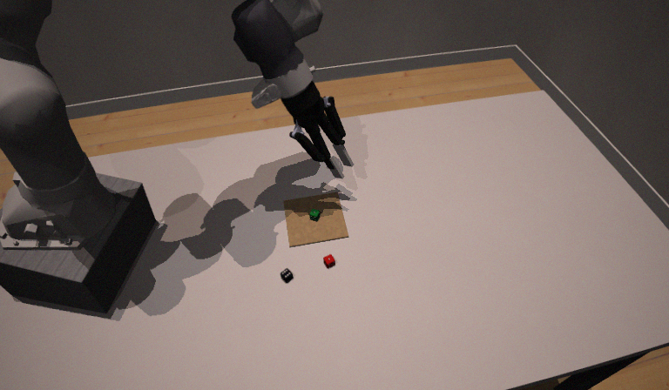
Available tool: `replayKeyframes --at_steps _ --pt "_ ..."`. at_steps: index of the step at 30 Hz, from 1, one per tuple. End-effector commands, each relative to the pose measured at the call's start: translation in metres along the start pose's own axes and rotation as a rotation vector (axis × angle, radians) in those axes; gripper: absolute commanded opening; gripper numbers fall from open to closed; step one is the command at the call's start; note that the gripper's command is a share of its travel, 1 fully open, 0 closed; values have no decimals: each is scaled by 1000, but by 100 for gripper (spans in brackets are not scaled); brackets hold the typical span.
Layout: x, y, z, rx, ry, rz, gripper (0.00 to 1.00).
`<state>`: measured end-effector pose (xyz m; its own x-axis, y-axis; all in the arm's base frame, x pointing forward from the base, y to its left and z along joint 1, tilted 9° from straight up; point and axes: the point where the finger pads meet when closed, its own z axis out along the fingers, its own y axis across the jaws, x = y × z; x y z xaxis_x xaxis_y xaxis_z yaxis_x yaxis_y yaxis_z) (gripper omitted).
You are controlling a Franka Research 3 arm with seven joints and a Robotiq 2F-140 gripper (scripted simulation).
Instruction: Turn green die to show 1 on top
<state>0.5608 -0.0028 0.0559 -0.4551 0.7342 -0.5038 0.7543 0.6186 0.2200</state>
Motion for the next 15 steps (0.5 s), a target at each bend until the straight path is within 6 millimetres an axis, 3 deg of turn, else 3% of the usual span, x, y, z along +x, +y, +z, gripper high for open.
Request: replayKeyframes --at_steps 1,15 --pt "1 -11 -5 32 20 -273 21" --pt "-3 -17 -9 43 95 -280 21"
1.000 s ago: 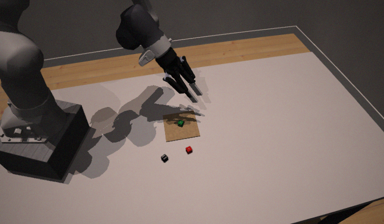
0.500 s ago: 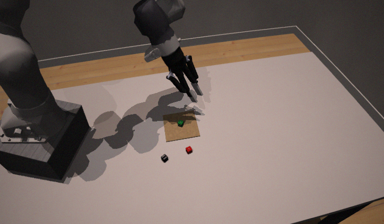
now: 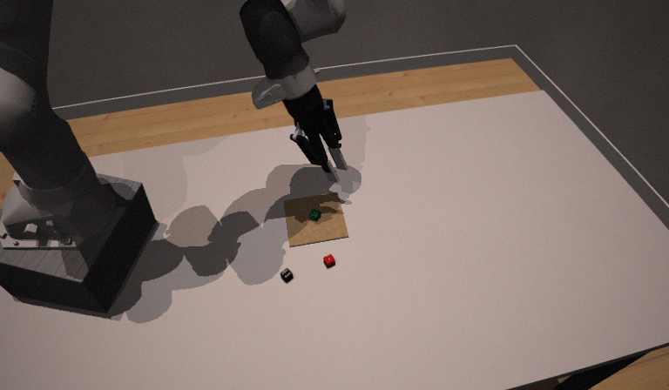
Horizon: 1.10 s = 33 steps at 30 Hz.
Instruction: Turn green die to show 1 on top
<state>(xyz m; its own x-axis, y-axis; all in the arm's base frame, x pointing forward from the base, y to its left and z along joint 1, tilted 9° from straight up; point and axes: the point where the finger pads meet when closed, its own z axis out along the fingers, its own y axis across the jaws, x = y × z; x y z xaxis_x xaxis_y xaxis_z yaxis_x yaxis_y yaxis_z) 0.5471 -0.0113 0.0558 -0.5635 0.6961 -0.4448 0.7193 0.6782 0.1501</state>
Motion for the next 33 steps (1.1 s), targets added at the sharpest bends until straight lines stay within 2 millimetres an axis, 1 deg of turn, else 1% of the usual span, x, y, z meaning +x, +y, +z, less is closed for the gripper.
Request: replayKeyframes --at_steps 1,3,4,7,13,16,18,22,26,29,33 --pt "-3 -2 -6 22 4 -186 21" --pt "-3 -3 -6 23 14 -187 21" --pt "-5 -9 -9 28 57 -192 21" --pt "-5 -9 -9 28 58 -192 21" --pt "-6 -20 -14 36 128 -201 21" --pt "-6 -20 -14 36 129 -201 21" --pt "-6 -34 -19 45 205 -211 21" --pt "-6 -38 -20 46 222 -214 21" --pt "-4 -56 -26 55 303 -225 21" --pt "-3 -62 -27 57 328 -228 21" --pt "-2 -63 -28 57 332 -229 21"
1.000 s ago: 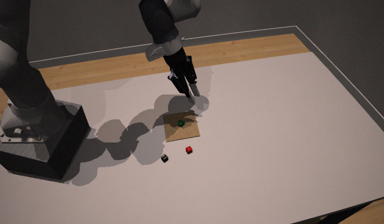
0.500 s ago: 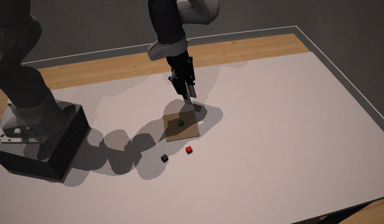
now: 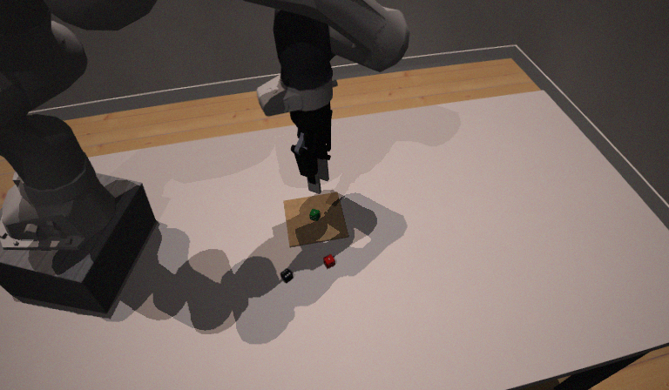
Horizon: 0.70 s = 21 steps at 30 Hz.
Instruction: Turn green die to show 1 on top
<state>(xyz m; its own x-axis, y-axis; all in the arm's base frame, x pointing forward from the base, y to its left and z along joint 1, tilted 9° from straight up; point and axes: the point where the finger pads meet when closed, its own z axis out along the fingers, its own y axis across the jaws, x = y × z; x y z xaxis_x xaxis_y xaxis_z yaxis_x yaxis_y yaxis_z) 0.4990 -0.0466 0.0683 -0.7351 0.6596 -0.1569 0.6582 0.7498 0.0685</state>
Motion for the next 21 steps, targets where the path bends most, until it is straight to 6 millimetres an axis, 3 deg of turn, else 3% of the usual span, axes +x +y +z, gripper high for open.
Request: replayKeyframes --at_steps 1,21 --pt "3 -6 -5 25 12 -111 100" --pt "3 -6 -11 25 12 -111 100"
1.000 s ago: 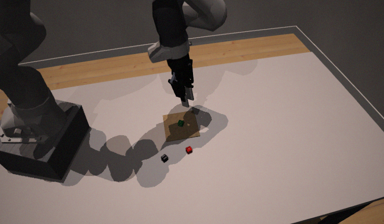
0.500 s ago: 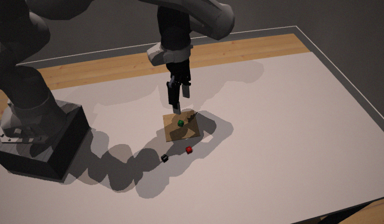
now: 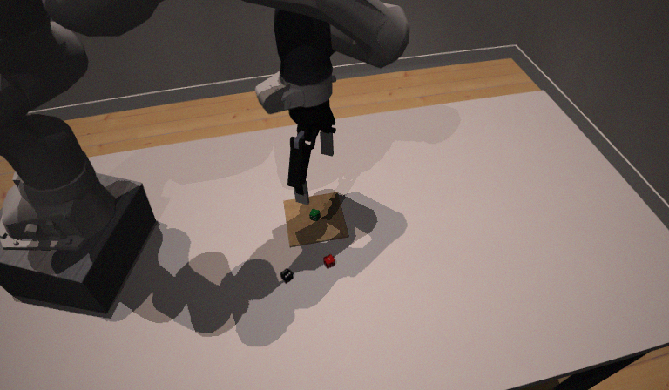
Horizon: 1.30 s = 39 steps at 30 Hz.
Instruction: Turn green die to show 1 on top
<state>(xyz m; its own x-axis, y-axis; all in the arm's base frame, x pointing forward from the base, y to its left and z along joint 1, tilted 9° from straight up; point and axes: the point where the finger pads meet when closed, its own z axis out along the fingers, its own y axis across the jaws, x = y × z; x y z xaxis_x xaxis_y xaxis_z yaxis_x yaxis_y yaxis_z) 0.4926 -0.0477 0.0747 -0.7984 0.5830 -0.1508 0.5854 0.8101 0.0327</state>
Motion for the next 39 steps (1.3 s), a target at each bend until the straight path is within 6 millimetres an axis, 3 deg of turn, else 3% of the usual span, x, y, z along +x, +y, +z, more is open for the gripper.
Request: replayKeyframes --at_steps 1,18,39 --pt "0 -2 -5 4 1 -12 100" --pt "0 -2 -36 5 1 -12 100" --pt "0 -2 -38 4 1 -12 100"
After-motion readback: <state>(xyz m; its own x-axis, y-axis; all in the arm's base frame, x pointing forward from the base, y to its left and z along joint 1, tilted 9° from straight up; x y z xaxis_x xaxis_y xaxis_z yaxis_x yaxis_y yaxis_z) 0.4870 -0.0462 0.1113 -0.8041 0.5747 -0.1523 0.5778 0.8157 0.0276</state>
